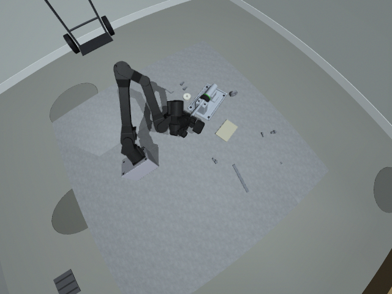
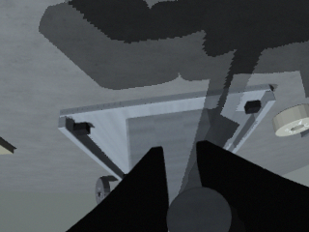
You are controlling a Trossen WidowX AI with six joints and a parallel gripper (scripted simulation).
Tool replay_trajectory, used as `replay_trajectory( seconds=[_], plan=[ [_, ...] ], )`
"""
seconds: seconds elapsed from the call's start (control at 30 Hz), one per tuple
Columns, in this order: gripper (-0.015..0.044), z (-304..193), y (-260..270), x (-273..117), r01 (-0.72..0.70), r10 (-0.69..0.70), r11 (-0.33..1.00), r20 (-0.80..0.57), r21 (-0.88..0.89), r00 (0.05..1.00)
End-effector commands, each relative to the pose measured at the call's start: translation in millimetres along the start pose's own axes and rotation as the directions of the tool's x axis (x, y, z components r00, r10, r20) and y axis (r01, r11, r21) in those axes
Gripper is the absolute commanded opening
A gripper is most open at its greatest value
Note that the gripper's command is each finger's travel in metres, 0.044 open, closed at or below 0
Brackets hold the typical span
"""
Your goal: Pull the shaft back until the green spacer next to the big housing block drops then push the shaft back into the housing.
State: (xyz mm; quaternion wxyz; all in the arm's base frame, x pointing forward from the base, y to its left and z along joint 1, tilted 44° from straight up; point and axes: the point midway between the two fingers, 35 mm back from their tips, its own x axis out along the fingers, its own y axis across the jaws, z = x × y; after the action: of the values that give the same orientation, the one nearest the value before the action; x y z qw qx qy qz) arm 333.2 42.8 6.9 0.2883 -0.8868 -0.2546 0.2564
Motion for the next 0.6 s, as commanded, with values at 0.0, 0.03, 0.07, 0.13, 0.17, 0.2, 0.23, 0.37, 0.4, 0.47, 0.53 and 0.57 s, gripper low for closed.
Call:
replay_trajectory(
  seconds=[0.0, 0.03, 0.07, 0.13, 0.17, 0.2, 0.23, 0.37, 0.4, 0.47, 0.53, 0.57],
  plan=[
    [0.0, 1.2, -0.1, -0.7, 0.0, 0.0, 1.0, 0.001, -0.004, 1.0],
    [0.0, 1.2, -0.1, -0.8, 0.0, 0.0, 1.0, 0.001, -0.004, 1.0],
    [0.0, 1.3, -0.1, -0.9, 0.0, 0.0, 1.0, 0.001, -0.004, 1.0],
    [0.0, 1.4, -0.1, -1.0, 0.0, 0.0, 1.0, 0.001, -0.004, 1.0],
    [0.0, 1.5, -0.1, -1.0, 0.0, 0.0, 1.0, 0.001, -0.004, 1.0],
    [0.0, 1.6, -0.1, -1.1, 0.0, 0.0, 1.0, 0.001, -0.004, 1.0],
    [0.0, 1.6, -0.1, -1.2, 0.0, 0.0, 1.0, 0.001, -0.004, 1.0],
    [0.0, 1.9, -0.1, -1.4, 0.0, 0.0, 1.0, 0.001, -0.004, 1.0],
    [0.0, 2.0, -0.1, -1.5, 0.0, 0.0, 1.0, 0.001, -0.004, 1.0],
    [0.0, 2.1, -0.1, -1.7, 0.0, 0.0, 1.0, 0.001, -0.004, 1.0],
    [0.0, 2.2, -0.1, -1.8, 0.0, 0.0, 1.0, 0.001, -0.004, 1.0],
    [0.0, 2.3, -0.1, -1.9, 0.0, 0.0, 1.0, 0.001, -0.004, 1.0]
  ],
)
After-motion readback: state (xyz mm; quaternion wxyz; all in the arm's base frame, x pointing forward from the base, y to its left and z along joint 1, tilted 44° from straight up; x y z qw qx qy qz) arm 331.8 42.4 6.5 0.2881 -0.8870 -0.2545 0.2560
